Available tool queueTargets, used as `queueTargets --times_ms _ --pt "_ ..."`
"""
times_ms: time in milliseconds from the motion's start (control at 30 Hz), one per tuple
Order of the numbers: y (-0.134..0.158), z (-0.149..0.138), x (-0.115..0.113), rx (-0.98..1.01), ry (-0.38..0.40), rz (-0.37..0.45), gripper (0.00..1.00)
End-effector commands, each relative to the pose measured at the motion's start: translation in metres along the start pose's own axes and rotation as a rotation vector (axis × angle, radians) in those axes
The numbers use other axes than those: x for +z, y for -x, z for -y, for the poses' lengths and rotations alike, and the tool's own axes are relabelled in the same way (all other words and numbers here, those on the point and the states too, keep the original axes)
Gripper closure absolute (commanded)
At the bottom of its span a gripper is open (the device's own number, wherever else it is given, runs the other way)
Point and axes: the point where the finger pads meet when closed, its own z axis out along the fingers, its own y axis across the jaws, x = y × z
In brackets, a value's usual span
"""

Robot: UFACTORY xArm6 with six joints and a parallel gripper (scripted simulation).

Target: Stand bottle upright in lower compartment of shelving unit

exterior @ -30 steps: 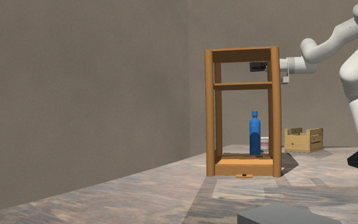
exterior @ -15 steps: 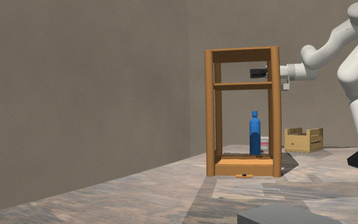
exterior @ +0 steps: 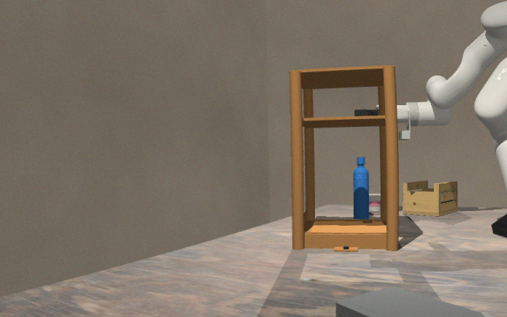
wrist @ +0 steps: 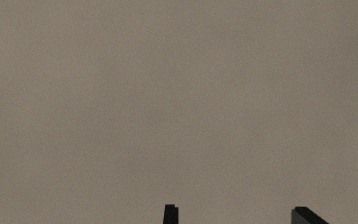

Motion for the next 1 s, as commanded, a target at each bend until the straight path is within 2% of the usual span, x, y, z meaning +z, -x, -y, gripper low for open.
queueTargets --times_ms 0,967 --pt "-0.013 0.001 0.001 -0.002 0.001 0.005 0.29" --pt "-0.098 0.000 0.002 -0.002 0.001 0.005 0.29"
